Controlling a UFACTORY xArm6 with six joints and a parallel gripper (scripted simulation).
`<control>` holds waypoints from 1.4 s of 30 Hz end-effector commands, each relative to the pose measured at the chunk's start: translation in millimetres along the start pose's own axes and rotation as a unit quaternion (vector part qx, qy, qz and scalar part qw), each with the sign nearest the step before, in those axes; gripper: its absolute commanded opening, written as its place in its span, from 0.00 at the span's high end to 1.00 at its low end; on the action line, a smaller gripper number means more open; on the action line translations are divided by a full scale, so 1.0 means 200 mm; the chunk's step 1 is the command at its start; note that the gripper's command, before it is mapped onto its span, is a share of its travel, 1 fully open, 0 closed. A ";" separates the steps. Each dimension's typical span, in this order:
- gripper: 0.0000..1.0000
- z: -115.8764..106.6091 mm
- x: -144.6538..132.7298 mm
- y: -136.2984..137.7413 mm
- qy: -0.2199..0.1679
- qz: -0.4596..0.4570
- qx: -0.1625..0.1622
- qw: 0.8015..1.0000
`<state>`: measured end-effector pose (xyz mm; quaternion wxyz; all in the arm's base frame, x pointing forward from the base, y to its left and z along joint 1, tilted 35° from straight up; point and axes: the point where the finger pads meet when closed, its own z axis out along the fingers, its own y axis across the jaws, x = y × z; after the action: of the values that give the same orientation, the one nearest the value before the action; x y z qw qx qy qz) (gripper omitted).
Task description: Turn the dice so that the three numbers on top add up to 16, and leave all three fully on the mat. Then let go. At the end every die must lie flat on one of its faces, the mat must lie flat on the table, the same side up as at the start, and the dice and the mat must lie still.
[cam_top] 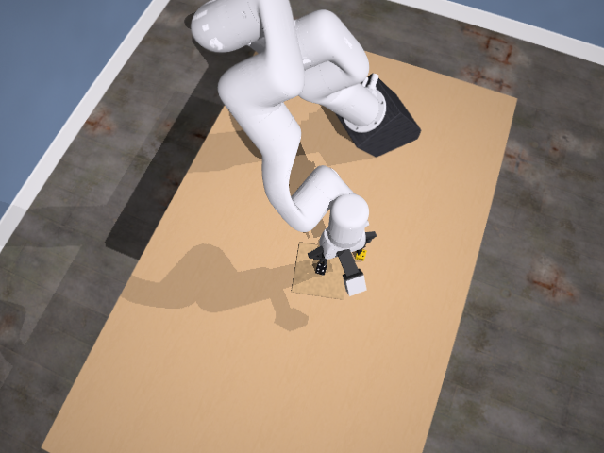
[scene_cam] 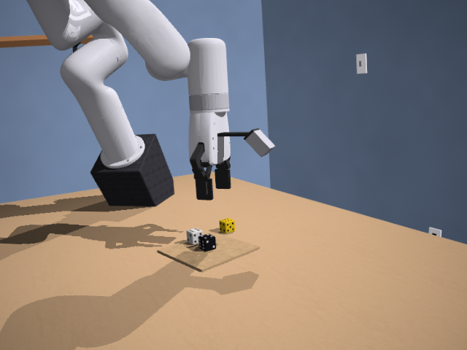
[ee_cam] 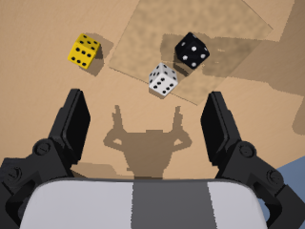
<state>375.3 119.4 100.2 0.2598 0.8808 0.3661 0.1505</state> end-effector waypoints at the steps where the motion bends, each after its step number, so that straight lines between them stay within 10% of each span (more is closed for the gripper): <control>1: 0.00 0.00 0.01 -0.06 -0.001 -0.086 0.003 0.996; 27: 0.00 0.03 -0.03 -0.35 0.001 -0.462 0.001 0.887; 28: 0.58 0.03 -0.03 -0.35 0.001 -0.462 0.001 0.887; 42: 0.58 0.03 -0.03 -0.35 0.001 -0.462 0.001 0.887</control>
<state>334.1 152.7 53.9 0.2990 0.6119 0.7321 0.0129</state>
